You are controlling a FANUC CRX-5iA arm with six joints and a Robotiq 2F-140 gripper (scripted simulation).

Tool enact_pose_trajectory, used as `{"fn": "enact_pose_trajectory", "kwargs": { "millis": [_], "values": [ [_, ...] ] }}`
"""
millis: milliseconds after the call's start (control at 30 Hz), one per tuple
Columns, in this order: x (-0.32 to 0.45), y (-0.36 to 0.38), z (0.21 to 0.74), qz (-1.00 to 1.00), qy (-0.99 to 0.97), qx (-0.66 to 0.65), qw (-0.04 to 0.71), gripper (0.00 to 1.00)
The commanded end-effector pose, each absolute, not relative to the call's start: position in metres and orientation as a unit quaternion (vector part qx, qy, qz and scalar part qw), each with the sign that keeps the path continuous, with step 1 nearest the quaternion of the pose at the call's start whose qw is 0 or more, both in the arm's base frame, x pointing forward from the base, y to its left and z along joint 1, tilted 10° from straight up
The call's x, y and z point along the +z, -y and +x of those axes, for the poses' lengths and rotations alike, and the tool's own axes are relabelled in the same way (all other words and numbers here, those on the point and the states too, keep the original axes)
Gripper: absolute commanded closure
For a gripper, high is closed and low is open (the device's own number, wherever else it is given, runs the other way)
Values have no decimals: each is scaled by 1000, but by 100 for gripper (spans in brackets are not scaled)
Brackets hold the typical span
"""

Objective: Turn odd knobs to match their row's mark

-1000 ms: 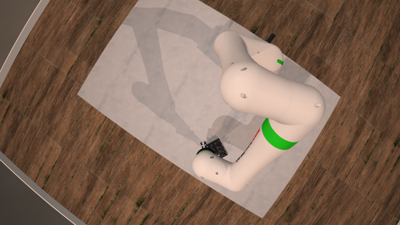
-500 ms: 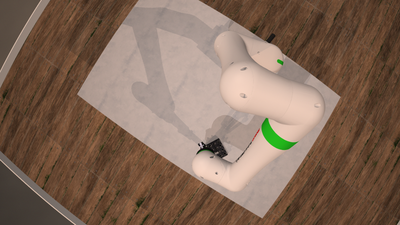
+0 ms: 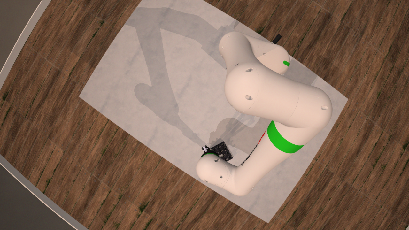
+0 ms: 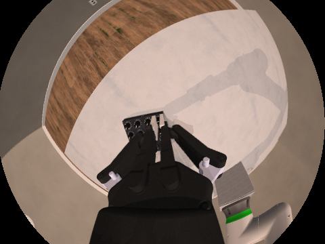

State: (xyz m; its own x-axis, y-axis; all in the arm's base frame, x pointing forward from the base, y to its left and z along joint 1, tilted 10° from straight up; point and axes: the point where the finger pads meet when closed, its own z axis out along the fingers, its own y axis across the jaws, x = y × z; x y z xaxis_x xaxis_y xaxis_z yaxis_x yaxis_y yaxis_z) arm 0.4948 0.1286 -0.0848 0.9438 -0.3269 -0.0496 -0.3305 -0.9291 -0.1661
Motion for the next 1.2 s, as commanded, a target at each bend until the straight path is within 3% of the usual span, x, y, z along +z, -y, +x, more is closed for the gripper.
{"fn": "enact_pose_trajectory", "kwargs": {
  "millis": [0,567,600,1167],
  "values": [
    [-85,-129,495,-983,-164,10,86,95],
    [-85,-129,495,-983,-163,10,86,95],
    [-85,-129,495,-983,-163,10,86,88],
    [-85,-129,495,-983,-163,10,86,88]
  ]
}}
